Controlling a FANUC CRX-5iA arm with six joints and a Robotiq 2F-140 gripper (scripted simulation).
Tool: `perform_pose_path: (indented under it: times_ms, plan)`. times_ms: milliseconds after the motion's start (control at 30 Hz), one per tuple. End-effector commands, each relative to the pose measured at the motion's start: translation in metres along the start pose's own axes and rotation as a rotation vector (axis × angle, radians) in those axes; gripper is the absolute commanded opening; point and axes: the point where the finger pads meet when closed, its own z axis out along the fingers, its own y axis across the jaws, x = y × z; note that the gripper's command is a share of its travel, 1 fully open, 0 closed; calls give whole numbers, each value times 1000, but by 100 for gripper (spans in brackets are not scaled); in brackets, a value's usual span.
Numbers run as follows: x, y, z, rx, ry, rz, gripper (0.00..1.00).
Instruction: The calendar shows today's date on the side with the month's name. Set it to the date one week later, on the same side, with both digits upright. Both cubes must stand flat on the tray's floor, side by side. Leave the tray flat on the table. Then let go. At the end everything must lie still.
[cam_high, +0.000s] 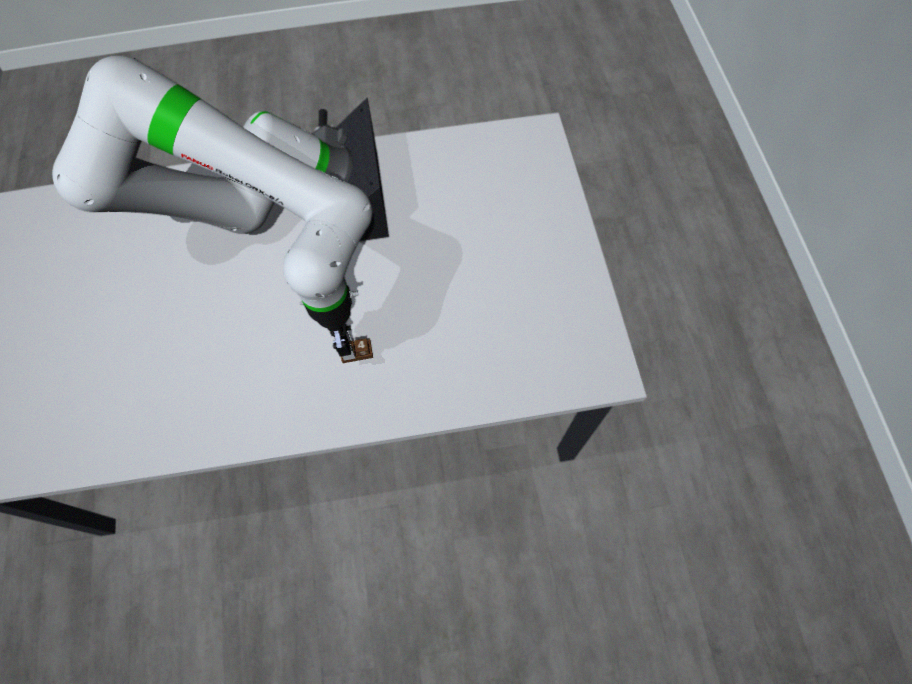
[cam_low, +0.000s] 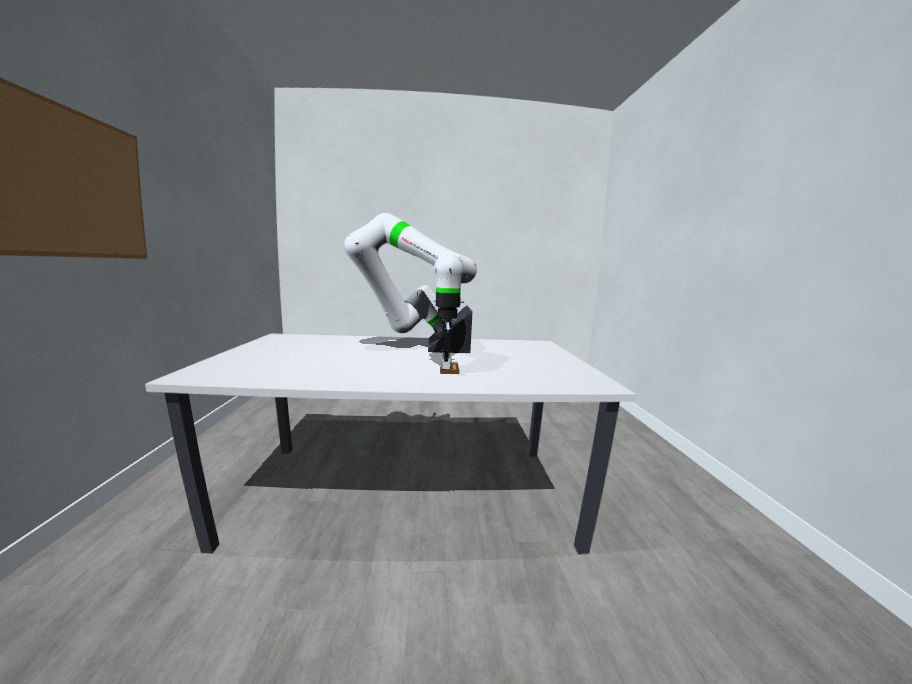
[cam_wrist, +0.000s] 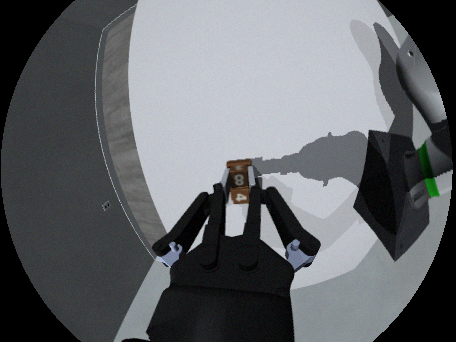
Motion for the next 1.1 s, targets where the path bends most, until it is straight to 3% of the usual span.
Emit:
perform_pose_path:
  times_ms: [0, 300, 767, 1067]
  plan:
    - [0, 0, 0, 0, 0, 0, 21]
    - [0, 0, 0, 0, 0, 0, 28]
    - [0, 0, -2, 0, 0, 0, 28]
    - [0, 0, -34, 0, 0, 0, 28]
